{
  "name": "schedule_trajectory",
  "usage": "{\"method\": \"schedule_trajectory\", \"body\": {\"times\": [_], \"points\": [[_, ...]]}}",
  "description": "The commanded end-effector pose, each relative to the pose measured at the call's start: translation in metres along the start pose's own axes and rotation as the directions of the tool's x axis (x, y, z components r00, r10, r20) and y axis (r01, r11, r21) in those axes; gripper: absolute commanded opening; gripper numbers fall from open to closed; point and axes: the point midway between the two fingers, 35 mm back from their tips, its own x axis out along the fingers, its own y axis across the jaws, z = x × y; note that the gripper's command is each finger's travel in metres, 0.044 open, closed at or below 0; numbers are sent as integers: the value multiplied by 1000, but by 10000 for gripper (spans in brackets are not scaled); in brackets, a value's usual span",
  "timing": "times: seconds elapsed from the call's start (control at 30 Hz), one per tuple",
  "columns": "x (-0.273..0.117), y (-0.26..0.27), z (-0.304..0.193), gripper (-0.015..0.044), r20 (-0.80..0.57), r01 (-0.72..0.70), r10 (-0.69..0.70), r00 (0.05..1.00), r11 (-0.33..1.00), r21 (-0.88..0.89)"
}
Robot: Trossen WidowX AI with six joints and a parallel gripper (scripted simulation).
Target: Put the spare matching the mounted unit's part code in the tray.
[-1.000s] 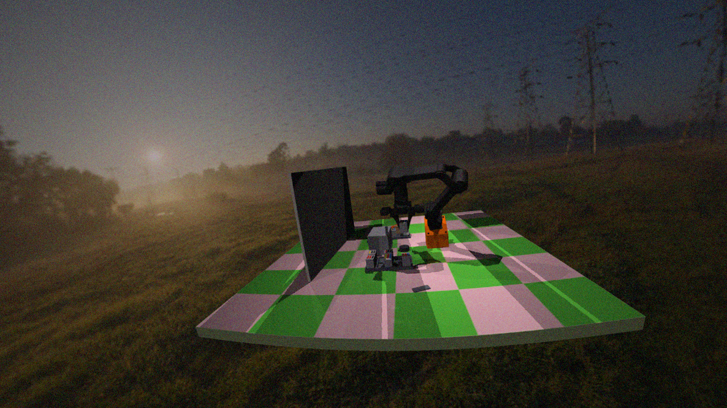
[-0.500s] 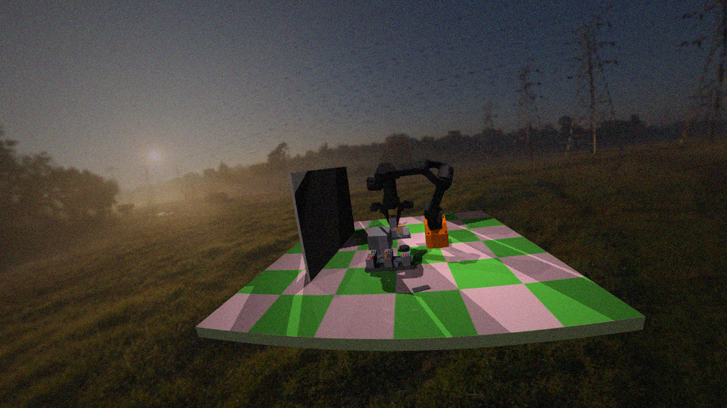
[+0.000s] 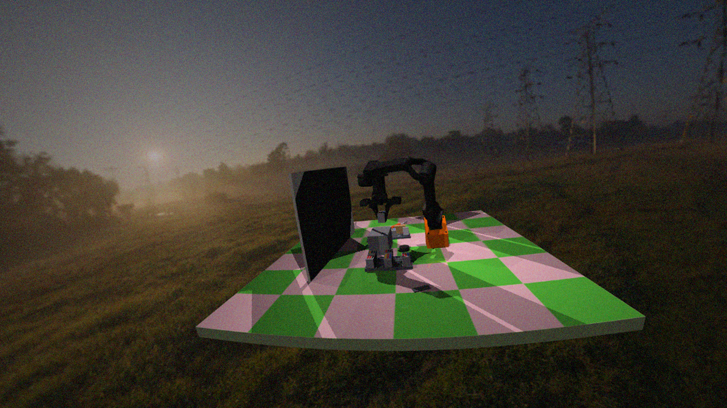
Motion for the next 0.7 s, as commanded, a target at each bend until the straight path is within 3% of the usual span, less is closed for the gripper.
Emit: {"method": "schedule_trajectory", "body": {"times": [0.0, 0.67], "points": [[-4, -14, -13, 0, -7, 6, -6, 1000, 1000, -7], [-7, -70, -92, 0, -13, 3, -3, 1000, 1000, -14]]}}
